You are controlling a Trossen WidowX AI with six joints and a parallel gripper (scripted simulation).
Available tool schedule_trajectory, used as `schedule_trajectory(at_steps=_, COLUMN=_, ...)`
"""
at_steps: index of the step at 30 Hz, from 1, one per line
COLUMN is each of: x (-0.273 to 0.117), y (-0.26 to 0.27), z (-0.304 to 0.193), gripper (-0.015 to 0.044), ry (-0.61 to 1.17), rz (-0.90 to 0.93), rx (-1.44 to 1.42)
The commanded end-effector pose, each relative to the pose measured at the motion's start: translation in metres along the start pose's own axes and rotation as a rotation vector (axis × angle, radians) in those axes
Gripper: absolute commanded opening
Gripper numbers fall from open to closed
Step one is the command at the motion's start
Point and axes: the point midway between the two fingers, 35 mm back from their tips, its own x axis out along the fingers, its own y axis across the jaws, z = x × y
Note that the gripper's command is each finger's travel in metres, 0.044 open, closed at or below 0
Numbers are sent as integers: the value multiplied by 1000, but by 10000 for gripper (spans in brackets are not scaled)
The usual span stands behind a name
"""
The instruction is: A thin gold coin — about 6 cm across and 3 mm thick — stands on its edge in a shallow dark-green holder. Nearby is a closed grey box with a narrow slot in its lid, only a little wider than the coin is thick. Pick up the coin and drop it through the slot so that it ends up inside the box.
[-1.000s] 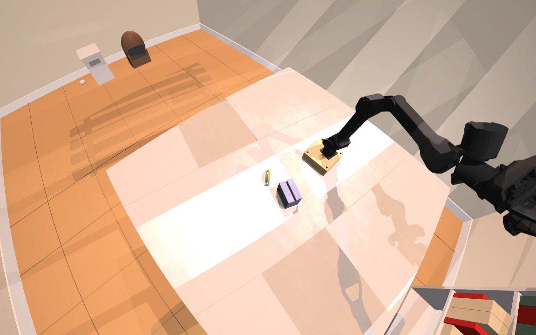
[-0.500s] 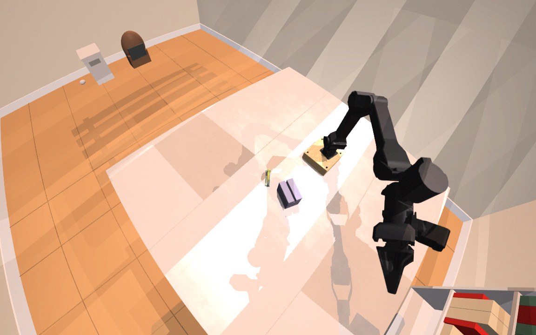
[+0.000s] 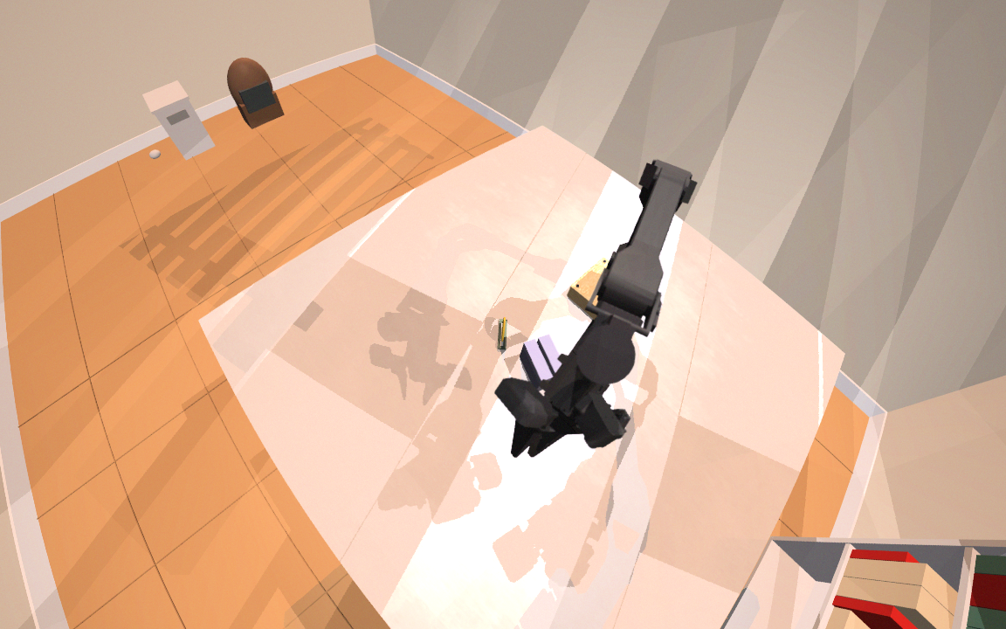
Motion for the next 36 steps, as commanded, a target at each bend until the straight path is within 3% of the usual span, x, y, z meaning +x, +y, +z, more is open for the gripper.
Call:
schedule_trajectory(at_steps=1, x=2, y=10, z=-75, gripper=161, ry=167, rz=121, rx=28)
schedule_trajectory(at_steps=8, x=-21, y=38, z=-186, gripper=161, ry=410, rz=334, rx=132)
schedule_trajectory(at_steps=17, x=-94, y=93, z=-289, gripper=161, ry=646, rz=649, rx=371)
schedule_trajectory(at_steps=26, x=-99, y=100, z=-288, gripper=161, ry=657, rz=672, rx=392)
schedule_trajectory(at_steps=36, x=-78, y=124, z=-303, gripper=161, ry=657, rz=672, rx=392)
